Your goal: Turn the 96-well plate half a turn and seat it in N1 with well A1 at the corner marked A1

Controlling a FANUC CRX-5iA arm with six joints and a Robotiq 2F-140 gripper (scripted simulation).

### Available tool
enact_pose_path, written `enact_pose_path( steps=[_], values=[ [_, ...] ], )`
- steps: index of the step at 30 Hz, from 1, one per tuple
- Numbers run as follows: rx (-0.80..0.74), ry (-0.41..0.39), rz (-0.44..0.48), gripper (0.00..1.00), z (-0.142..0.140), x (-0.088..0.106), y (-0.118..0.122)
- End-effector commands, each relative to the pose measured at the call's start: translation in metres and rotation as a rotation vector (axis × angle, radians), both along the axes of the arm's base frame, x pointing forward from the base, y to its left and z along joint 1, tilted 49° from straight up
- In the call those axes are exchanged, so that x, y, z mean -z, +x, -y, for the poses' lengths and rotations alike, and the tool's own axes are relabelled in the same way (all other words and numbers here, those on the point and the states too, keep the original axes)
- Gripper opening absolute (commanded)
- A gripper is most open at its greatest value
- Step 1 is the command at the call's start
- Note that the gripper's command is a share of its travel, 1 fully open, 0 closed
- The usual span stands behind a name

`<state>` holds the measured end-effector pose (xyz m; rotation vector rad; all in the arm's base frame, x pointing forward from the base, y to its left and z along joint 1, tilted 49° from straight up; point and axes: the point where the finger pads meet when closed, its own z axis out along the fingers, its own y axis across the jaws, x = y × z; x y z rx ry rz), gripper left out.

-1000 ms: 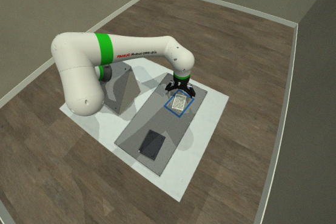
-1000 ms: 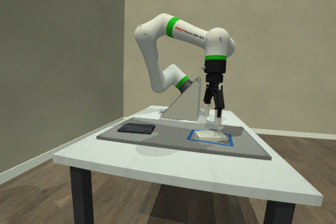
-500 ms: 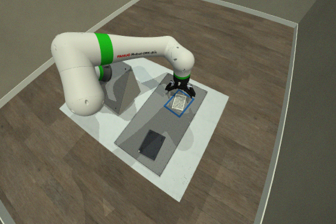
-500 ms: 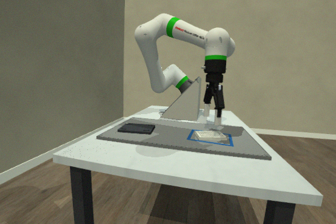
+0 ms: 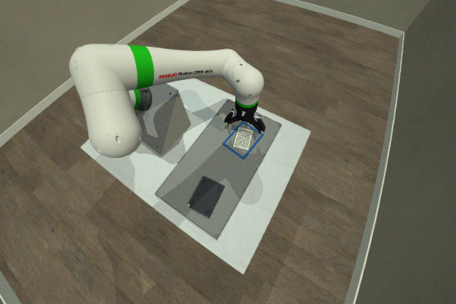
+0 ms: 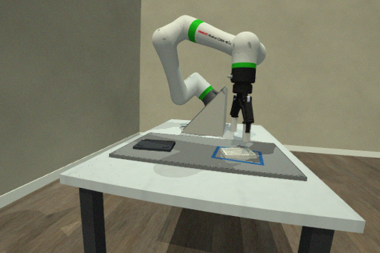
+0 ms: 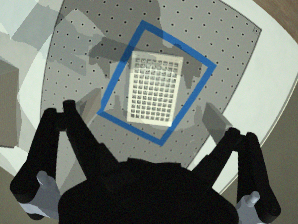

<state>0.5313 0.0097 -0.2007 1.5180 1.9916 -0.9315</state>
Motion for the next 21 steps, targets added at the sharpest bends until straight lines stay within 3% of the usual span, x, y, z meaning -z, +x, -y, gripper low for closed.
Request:
enact_pose_path(
  steps=[1, 21],
  values=[
    [0.0, 0.0, 0.0, 1.0, 0.003, 0.003, 0.0],
    [0.0, 0.0, 0.0, 1.0, 0.025, 0.022, -0.001]
  ],
)
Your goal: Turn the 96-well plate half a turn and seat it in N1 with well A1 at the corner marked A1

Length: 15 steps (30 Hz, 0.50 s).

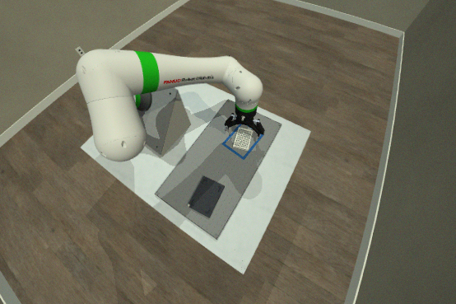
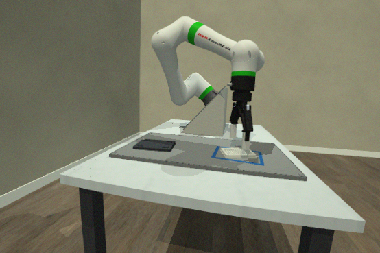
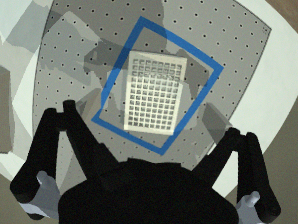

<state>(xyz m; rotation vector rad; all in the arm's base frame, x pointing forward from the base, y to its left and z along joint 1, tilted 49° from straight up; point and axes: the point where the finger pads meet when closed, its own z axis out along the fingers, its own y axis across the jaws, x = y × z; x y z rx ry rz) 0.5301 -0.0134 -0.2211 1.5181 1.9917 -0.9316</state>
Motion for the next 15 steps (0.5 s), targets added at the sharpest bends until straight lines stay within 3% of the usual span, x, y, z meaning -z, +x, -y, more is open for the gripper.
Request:
enact_pose_path(
  steps=[1, 15],
  values=[
    [0.0, 0.0, 0.0, 1.0, 0.003, 0.003, 0.0],
    [0.0, 0.0, 0.0, 1.0, 0.018, 0.016, -0.001]
  ],
)
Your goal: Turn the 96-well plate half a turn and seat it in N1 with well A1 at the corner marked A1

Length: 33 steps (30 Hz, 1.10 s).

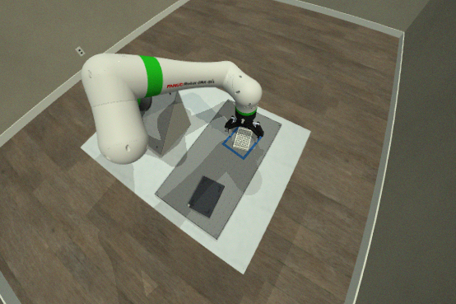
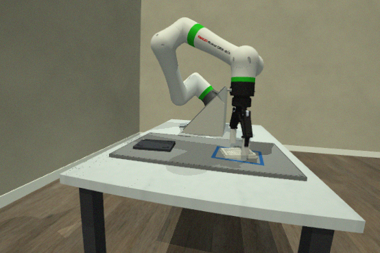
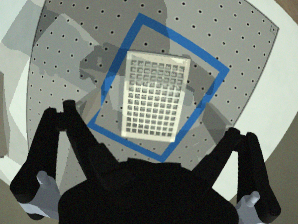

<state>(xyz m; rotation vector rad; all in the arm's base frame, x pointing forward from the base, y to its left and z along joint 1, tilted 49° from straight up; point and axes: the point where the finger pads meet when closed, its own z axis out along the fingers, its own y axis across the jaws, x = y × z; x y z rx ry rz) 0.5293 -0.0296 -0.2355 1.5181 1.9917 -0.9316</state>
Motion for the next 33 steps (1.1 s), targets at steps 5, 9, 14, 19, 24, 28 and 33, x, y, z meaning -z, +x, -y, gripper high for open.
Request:
enact_pose_path(
  steps=[5, 9, 14, 19, 24, 28, 33],
  values=[
    [0.0, 0.0, 0.0, 1.0, 0.0059, 0.0054, -0.0001],
    [0.0, 0.0, 0.0, 1.0, 0.0065, 0.006, -0.0001],
    [0.0, 0.0, 0.0, 1.0, 0.0065, 0.006, -0.0001],
    [0.0, 0.0, 0.0, 0.0, 0.0065, 0.006, -0.0001],
    [0.0, 0.0, 0.0, 0.0, 0.0065, 0.006, -0.0001],
    [0.0, 0.0, 0.0, 0.0, 0.0065, 0.006, -0.0001],
    [0.0, 0.0, 0.0, 0.0, 0.0065, 0.006, -0.0001]
  ],
)
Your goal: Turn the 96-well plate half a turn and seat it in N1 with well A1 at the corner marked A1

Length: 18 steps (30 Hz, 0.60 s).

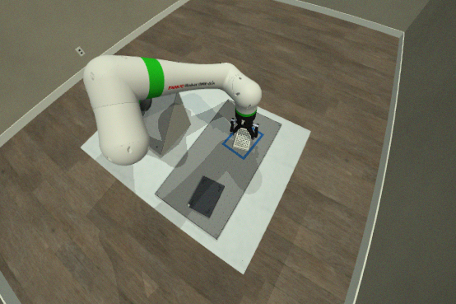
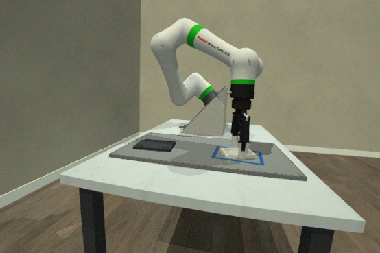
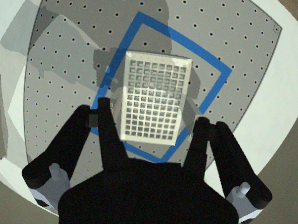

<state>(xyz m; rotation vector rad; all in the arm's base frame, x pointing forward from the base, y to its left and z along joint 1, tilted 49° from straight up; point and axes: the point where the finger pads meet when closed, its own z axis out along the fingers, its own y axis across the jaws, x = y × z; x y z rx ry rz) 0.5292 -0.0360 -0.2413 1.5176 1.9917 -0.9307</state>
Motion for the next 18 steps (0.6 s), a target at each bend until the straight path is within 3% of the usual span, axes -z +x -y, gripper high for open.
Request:
enact_pose_path(
  steps=[1, 18],
  values=[
    [0.0, 0.0, 0.0, 0.0, 0.0, 0.0002, -0.0001],
    [0.0, 0.0, 0.0, 0.0, -0.0025, -0.0021, 0.0]
  ],
)
